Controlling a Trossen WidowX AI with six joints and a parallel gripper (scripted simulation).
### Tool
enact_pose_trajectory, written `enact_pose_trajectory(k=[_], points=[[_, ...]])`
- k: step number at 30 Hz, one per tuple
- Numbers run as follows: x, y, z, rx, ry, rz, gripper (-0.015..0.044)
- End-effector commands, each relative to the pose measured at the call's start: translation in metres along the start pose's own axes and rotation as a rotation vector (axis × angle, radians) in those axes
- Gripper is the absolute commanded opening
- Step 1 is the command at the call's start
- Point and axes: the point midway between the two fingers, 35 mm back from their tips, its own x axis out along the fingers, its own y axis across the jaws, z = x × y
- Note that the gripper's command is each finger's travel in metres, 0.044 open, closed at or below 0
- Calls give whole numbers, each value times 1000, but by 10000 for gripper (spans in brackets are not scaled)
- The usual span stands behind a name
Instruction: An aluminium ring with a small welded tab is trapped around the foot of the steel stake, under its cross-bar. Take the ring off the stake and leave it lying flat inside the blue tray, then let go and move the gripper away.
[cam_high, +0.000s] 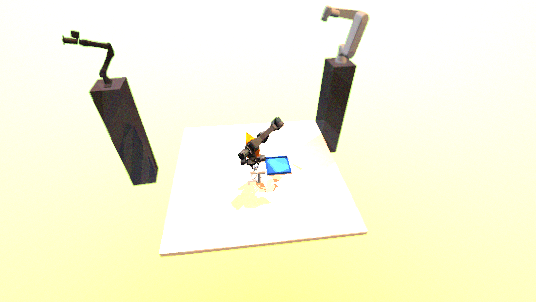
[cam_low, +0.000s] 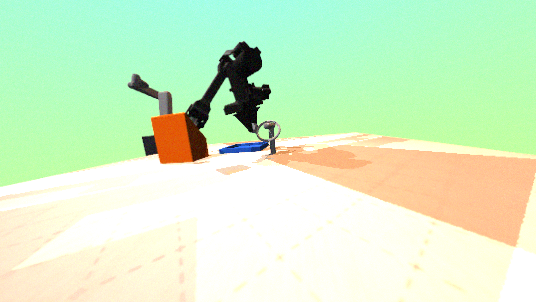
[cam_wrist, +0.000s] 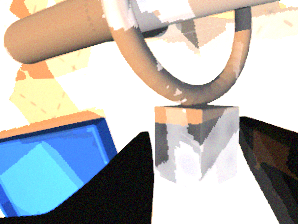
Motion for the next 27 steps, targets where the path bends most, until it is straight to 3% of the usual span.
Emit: enact_pose_trajectory(k=[1,27], points=[[-4,-3,3,-6,-6,-4,0],[-14,-13,5,-6,-6,-4,0]])
